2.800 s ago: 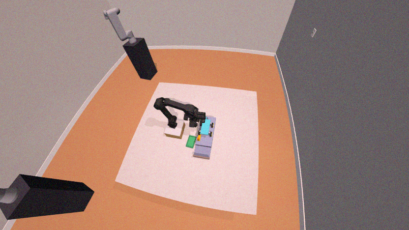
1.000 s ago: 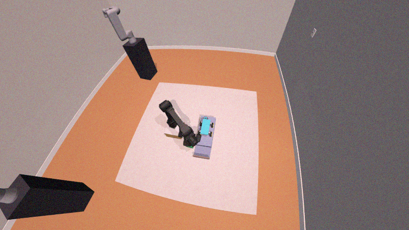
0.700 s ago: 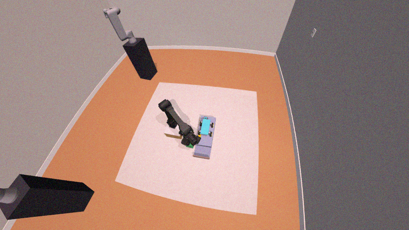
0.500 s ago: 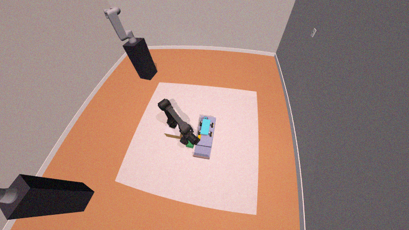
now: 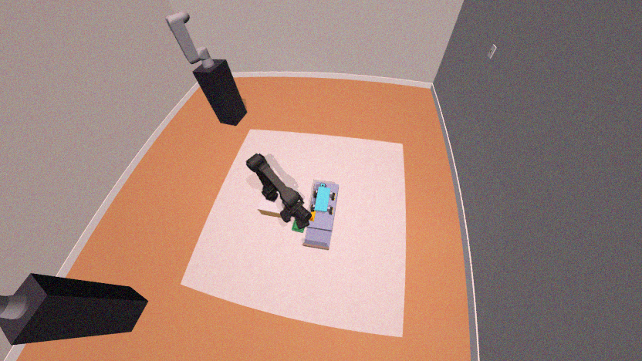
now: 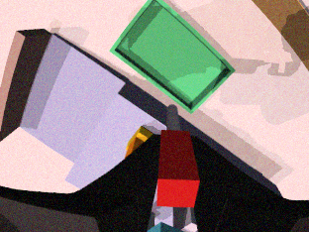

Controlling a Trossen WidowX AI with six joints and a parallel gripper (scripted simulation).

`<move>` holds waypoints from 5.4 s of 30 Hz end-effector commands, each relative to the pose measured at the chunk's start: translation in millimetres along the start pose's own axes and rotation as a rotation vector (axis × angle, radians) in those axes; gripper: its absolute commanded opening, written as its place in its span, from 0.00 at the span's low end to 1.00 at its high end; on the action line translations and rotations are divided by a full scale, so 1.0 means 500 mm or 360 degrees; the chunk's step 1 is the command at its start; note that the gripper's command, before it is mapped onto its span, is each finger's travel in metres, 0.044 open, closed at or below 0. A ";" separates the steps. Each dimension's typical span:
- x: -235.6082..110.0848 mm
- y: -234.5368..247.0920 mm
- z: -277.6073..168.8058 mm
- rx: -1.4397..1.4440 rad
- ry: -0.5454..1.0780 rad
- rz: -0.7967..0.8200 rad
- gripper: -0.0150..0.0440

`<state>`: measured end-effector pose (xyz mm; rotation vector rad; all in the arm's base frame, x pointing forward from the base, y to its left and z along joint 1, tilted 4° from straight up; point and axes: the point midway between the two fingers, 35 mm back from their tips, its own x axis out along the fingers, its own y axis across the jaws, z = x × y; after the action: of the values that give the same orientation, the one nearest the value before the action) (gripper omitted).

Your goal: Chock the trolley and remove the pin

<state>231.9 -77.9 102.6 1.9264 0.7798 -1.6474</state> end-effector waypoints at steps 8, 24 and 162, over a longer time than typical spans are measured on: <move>-0.001 -0.005 -0.003 0.0541 -0.0071 0.0083 0.25; -0.002 -0.007 -0.006 0.0946 -0.0104 0.0157 0.25; 0.193 0.011 0.067 0.1076 -0.0024 -0.0084 0.58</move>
<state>222.8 -93.7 5.4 2.3378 0.2621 -2.1356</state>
